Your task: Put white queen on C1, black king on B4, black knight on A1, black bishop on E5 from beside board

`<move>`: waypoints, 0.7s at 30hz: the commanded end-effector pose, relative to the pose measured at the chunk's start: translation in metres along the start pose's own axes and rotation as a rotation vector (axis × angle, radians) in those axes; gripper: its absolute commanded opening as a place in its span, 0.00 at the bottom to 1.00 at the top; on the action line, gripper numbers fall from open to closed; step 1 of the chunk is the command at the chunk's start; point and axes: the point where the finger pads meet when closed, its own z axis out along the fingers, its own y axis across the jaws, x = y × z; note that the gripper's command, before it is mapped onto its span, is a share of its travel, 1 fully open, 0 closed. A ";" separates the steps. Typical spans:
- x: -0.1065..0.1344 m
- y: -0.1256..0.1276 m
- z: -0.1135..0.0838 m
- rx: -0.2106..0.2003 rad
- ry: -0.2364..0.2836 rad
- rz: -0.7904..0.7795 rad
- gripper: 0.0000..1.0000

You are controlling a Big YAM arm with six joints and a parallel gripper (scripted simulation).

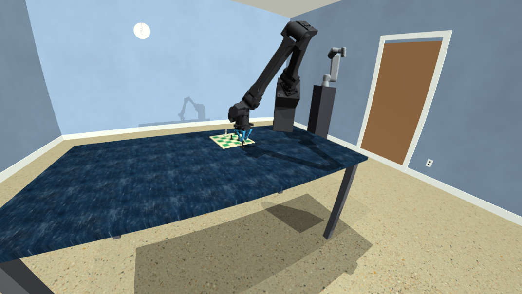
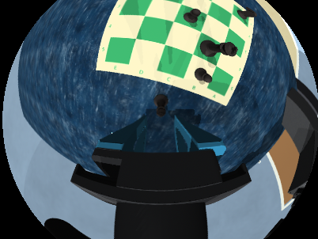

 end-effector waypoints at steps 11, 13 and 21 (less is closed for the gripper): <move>-0.002 0.004 0.028 -0.009 0.000 0.015 0.35; -0.002 0.004 0.028 -0.009 0.000 0.015 0.35; -0.001 0.003 0.029 -0.005 0.001 0.017 0.35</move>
